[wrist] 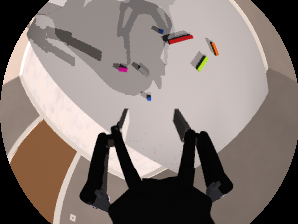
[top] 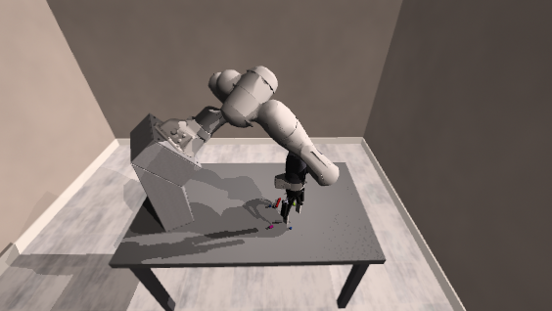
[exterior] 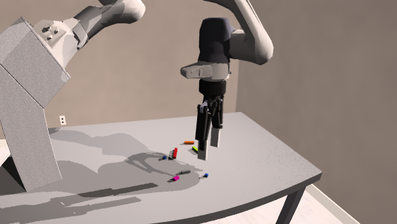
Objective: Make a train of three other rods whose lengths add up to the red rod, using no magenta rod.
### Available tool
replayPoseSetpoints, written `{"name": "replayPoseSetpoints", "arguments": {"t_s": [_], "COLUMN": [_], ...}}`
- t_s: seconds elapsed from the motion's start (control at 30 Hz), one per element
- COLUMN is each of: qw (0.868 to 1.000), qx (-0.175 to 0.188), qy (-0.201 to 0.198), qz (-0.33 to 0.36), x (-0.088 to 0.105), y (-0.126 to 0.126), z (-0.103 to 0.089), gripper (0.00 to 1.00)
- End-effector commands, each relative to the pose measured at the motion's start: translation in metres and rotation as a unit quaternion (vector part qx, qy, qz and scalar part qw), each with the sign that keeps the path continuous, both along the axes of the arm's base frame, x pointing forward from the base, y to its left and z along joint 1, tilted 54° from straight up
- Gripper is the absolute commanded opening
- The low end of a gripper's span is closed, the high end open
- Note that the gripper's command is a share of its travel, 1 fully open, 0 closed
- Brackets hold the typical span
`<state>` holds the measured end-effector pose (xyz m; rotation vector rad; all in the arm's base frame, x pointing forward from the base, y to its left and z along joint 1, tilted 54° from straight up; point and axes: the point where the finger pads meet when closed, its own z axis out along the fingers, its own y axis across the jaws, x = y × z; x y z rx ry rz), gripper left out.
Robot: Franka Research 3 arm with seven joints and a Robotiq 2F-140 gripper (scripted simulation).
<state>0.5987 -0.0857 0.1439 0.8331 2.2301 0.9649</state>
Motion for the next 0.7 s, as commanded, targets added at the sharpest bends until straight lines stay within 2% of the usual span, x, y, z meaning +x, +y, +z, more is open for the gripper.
{"name": "replayPoseSetpoints", "arguments": {"t_s": [0.0,0.43,0.6,0.67], "qw": [1.0,1.0,0.999,0.999], "qx": [-0.006,-0.007,-0.036,-0.036], "qy": [-0.002,-0.002,-0.023,-0.023], "qz": [0.007,0.007,0.032,0.032], "x": [-0.0019,-0.0019,-0.0029,-0.0029], "y": [-0.0004,-0.0002,0.0054,0.0054], "z": [-0.0002,-0.0003,-0.0007,-0.0007], "gripper": [1.0,1.0,1.0,1.0]}}
